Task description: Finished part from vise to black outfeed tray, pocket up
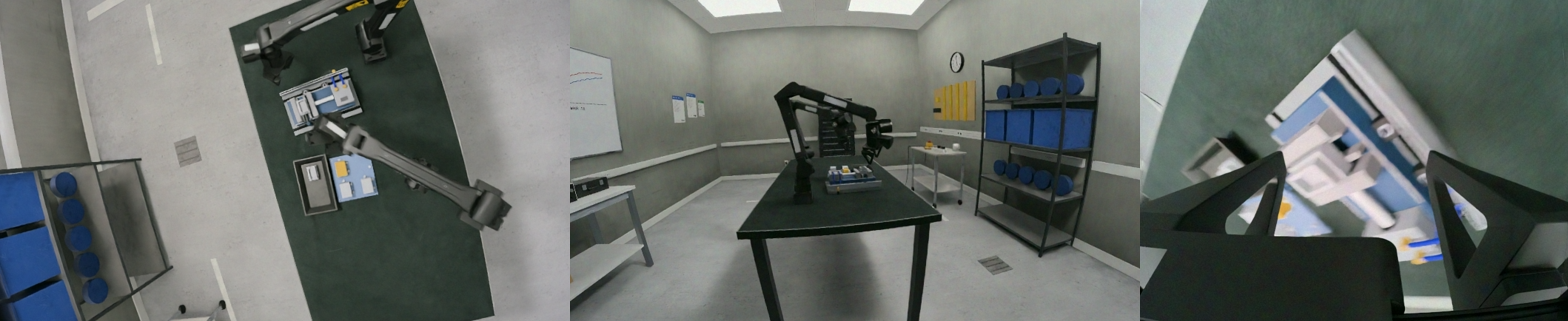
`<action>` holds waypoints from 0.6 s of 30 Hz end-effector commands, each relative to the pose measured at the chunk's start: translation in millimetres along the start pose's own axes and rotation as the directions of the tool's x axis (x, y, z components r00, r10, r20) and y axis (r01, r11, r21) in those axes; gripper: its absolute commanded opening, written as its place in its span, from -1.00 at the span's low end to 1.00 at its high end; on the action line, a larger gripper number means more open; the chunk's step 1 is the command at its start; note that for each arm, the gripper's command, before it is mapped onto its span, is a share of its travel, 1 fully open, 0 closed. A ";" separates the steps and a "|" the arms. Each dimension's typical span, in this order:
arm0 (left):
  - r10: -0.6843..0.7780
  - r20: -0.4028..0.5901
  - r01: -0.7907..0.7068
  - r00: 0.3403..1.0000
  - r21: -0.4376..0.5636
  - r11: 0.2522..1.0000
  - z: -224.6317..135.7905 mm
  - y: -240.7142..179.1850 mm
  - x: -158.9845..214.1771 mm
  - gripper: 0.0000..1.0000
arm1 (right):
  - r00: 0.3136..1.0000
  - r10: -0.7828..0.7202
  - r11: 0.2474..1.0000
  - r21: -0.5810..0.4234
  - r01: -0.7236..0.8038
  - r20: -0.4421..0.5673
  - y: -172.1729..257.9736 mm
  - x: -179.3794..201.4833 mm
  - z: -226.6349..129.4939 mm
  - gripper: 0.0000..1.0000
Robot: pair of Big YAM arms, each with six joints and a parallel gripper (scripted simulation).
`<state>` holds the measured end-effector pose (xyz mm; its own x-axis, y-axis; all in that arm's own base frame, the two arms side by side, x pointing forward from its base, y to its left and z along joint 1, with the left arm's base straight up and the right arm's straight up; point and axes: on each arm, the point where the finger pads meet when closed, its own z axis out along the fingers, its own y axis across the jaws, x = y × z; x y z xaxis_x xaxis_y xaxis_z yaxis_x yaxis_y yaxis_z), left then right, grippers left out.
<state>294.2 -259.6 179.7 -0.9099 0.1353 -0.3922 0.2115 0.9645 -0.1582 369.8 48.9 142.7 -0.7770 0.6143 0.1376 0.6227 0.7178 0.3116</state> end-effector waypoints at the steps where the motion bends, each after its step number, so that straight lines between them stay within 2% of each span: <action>1: 0.154 0.146 -0.169 0.977 0.098 0.981 -21.1 -8.1 5.8 1.00 | 0.973 0.230 0.973 -0.012 -0.230 0.004 22.7 18.0 10.9 0.66; 4: 0.215 0.306 -0.270 0.927 0.151 0.951 -42.4 -7.2 14.2 1.00 | 0.932 0.363 0.931 0.038 -0.363 -0.006 33.4 39.4 28.5 0.66; 8: 0.256 0.475 -0.373 0.842 0.171 0.912 -63.2 -3.4 23.5 1.00 | 0.867 0.496 0.862 0.098 -0.498 0.046 40.8 59.6 42.0 0.66; 10: 0.268 0.542 -0.416 0.796 0.169 0.894 -71.4 -2.0 28.0 1.00 | 0.837 0.541 0.831 0.094 -0.548 0.084 52.2 62.8 41.6 0.66; 12: 0.268 0.542 -0.416 0.796 0.169 0.894 -71.4 -2.0 28.0 1.00 | 0.837 0.541 0.831 0.094 -0.548 0.084 52.2 62.8 41.6 0.66; 18: 0.283 0.739 -0.540 0.612 0.128 0.832 -94.5 2.4 47.3 1.00 | 0.710 0.670 0.708 0.099 -0.699 0.216 65.9 83.2 58.6 0.66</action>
<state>229.2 -228.1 226.2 -0.3897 0.1971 -0.8996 0.6483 0.7525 -0.1159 334.5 140.4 107.6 -0.2816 0.9509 0.1280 0.9593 0.2819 0.0164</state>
